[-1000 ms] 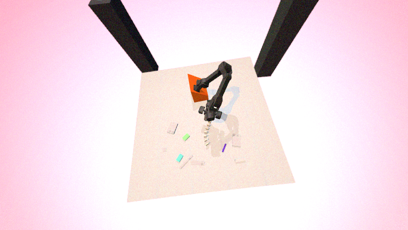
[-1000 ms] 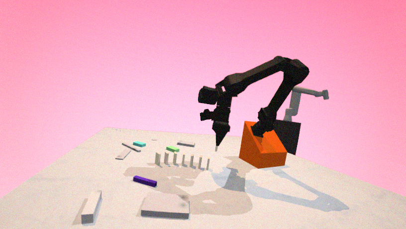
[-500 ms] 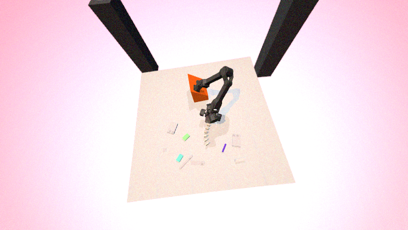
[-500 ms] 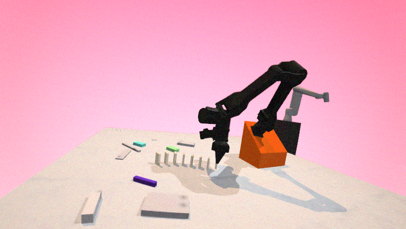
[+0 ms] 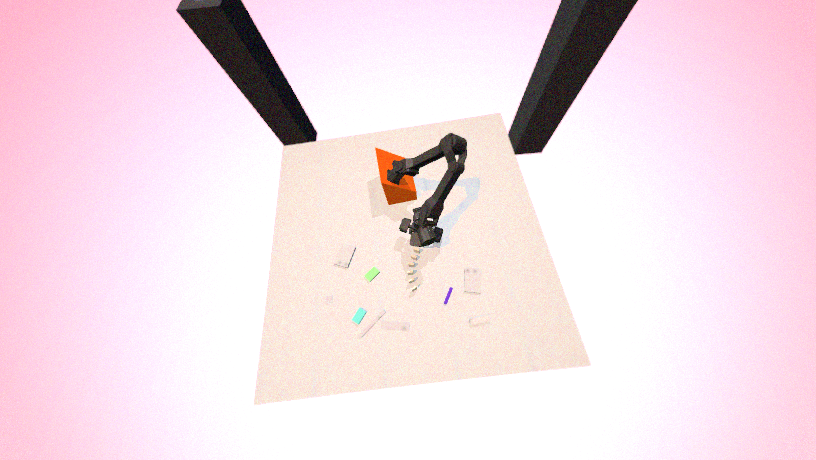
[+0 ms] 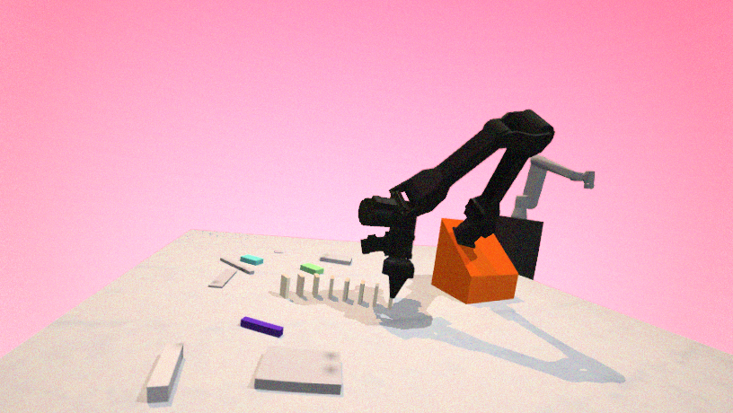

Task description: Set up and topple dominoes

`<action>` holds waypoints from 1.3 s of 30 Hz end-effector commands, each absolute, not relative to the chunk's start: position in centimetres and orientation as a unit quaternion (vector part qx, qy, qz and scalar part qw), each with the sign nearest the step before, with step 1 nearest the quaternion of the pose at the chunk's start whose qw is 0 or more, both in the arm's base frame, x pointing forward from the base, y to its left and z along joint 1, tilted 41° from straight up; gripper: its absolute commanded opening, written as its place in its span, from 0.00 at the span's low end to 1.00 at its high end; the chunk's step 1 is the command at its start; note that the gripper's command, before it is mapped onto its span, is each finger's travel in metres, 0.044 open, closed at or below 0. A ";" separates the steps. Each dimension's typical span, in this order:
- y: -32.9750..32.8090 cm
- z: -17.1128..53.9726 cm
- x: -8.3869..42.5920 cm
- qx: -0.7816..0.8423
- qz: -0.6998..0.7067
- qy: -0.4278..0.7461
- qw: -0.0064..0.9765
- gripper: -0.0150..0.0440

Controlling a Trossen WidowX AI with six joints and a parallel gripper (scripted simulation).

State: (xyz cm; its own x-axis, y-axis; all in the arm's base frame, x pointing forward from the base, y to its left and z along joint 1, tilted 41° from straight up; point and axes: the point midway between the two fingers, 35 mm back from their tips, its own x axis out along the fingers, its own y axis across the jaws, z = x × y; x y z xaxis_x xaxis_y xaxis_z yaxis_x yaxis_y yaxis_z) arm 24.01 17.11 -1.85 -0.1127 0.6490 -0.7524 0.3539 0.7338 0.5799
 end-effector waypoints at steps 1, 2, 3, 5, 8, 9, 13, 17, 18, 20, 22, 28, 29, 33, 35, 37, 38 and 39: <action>17.1 -1.9 23.9 0.343 0.128 0.736 0.569 0.66; 17.1 -1.9 23.9 0.343 0.128 0.736 0.569 0.70; 17.1 -1.9 23.9 0.343 0.128 0.736 0.569 0.75; 17.1 -1.9 23.9 0.343 0.128 0.736 0.569 0.84; 17.1 -1.9 23.9 0.343 0.128 0.736 0.569 0.97; 17.1 -1.9 23.9 0.343 0.128 0.736 0.569 1.00; 16.5 -1.3 24.3 0.342 0.127 0.736 0.571 1.00; 12.3 3.2 25.7 0.338 0.124 0.735 0.575 1.00; 11.2 4.5 25.8 0.338 0.124 0.735 0.575 1.00; 10.2 5.7 25.8 0.338 0.125 0.735 0.574 1.00; 9.2 7.0 25.7 0.339 0.126 0.735 0.574 1.00; 8.5 8.0 25.6 0.340 0.127 0.735 0.573 1.00; 8.5 8.0 25.6 0.340 0.127 0.735 0.573 1.00; 8.5 8.0 25.6 0.340 0.127 0.735 0.573 1.00; 8.8 7.8 25.4 0.319 0.153 0.730 0.585 0.91; 9.4 7.3 25.0 0.258 0.225 0.711 0.614 0.82; 9.8 7.0 24.7 0.223 0.265 0.697 0.628 0.78; 10.2 6.8 24.4 0.187 0.304 0.681 0.639 0.73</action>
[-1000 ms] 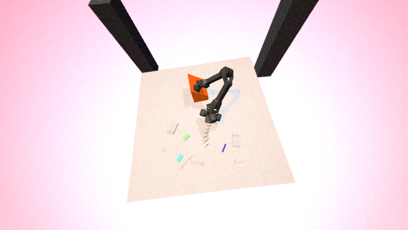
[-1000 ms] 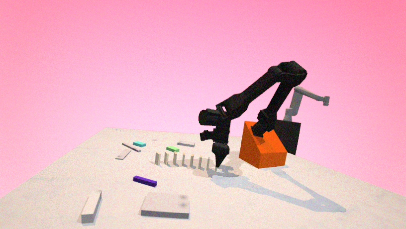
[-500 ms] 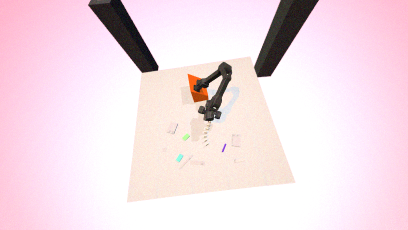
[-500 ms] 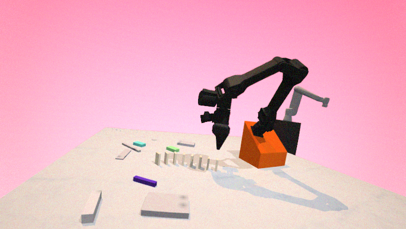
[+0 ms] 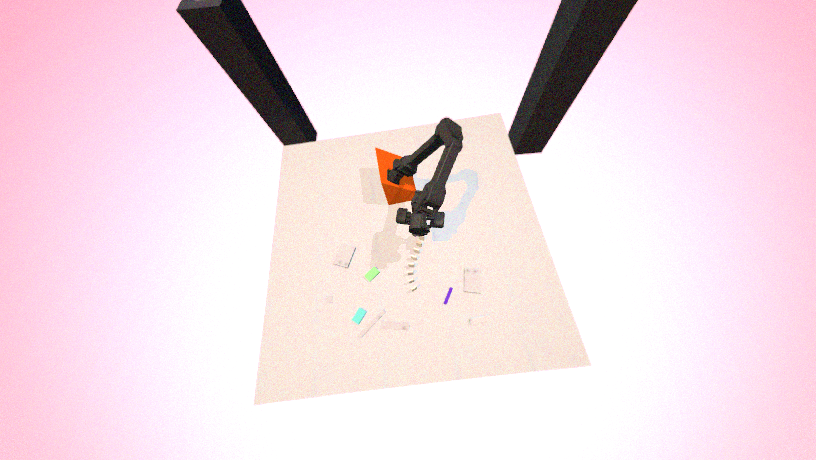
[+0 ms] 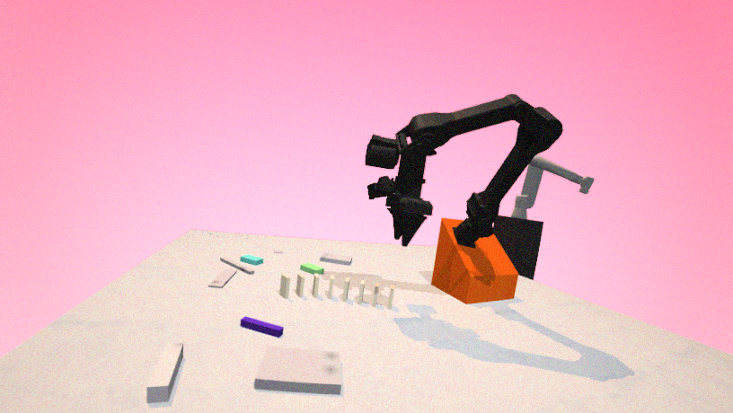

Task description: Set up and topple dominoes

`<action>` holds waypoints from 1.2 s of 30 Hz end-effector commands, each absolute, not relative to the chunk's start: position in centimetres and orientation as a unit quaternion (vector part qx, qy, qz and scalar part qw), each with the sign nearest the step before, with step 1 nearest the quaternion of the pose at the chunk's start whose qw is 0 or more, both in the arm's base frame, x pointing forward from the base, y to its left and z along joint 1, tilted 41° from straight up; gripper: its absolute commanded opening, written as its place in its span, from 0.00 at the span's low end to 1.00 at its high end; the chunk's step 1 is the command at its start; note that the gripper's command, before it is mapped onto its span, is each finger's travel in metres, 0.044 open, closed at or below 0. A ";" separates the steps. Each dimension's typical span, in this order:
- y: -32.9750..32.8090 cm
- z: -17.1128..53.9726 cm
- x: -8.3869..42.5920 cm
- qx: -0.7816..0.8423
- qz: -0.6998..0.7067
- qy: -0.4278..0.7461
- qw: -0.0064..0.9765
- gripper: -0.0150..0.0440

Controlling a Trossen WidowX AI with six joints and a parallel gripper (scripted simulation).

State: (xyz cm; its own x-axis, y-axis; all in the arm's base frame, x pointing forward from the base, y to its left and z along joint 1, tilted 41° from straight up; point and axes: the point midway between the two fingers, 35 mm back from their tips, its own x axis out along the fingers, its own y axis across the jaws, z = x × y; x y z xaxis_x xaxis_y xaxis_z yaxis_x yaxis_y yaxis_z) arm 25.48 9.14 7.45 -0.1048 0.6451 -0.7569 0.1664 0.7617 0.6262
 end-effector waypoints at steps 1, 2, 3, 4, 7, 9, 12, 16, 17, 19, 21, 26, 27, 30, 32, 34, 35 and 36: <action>10.6 6.5 24.2 0.151 0.342 0.663 0.649 0.69; 10.9 6.2 23.9 0.114 0.379 0.642 0.656 0.64; 11.3 6.0 23.6 0.077 0.415 0.620 0.661 0.60; 11.6 5.7 23.2 0.039 0.450 0.595 0.664 0.56; 12.7 5.0 22.3 -0.072 0.545 0.510 0.661 0.42; 13.2 4.5 21.6 -0.138 0.595 0.452 0.650 0.33; 13.4 4.4 21.4 -0.160 0.611 0.431 0.645 0.25; 13.4 4.4 21.4 -0.160 0.611 0.431 0.645 0.25; 13.4 4.4 21.4 -0.160 0.611 0.431 0.645 0.25; 13.4 4.4 21.4 -0.160 0.611 0.431 0.645 0.25; 13.4 4.4 21.4 -0.160 0.611 0.431 0.645 0.25; 13.4 4.4 21.4 -0.160 0.611 0.431 0.645 0.25; 13.4 4.4 21.4 -0.160 0.611 0.431 0.645 0.25; 13.4 4.4 21.4 -0.160 0.611 0.431 0.645 0.25; 13.4 4.4 21.4 -0.160 0.611 0.431 0.645 0.25; 13.4 4.4 21.4 -0.160 0.611 0.431 0.645 0.25; 13.4 4.4 21.4 -0.160 0.611 0.431 0.645 0.25; 13.4 4.4 21.4 -0.160 0.611 0.431 0.645 0.25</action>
